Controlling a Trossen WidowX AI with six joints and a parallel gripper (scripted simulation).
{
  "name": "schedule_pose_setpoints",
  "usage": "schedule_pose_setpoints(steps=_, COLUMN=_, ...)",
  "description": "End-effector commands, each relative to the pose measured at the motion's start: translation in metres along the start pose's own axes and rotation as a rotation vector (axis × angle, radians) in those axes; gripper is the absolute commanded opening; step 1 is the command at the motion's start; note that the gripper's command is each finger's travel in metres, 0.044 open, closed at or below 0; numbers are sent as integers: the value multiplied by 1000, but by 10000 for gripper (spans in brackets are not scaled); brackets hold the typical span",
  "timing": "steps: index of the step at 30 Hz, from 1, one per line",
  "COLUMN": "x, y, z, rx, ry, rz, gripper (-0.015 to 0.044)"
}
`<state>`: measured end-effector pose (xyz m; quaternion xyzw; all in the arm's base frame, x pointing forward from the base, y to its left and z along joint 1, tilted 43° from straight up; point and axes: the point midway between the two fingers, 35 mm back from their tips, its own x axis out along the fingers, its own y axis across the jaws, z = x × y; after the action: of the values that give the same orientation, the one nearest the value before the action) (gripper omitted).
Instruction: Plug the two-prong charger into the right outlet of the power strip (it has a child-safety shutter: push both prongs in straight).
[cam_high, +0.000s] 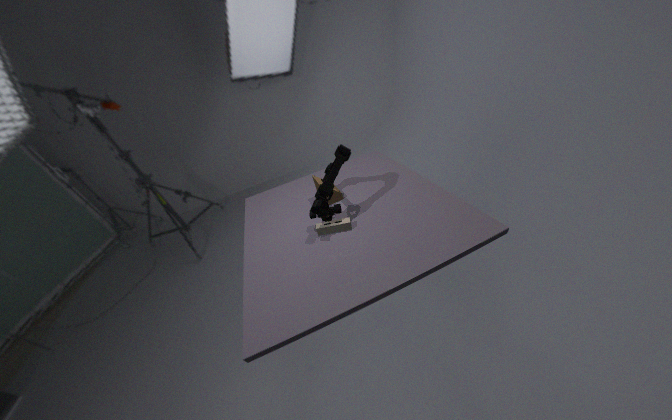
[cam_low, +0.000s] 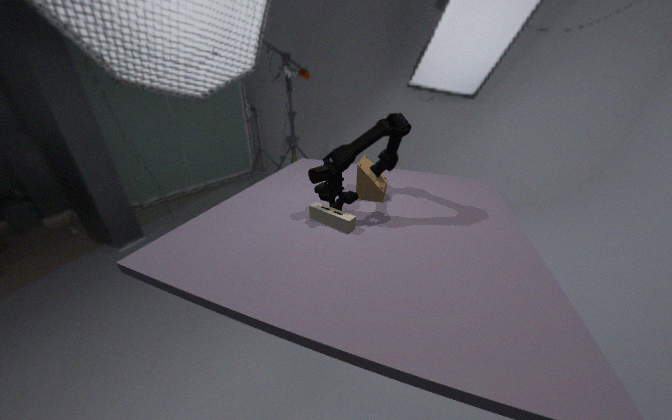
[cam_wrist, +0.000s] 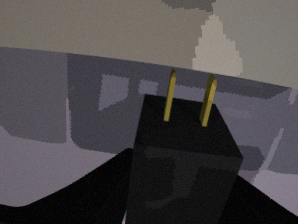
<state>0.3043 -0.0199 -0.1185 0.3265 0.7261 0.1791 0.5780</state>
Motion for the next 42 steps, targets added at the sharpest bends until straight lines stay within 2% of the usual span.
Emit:
schedule_pose_setpoints(steps=1, x=-1, y=1, z=2, rx=5, ry=0, rz=4, gripper=0)
schedule_pose_setpoints(steps=42, x=-1, y=1, z=9, rx=5, ry=-1, rz=4, gripper=0)
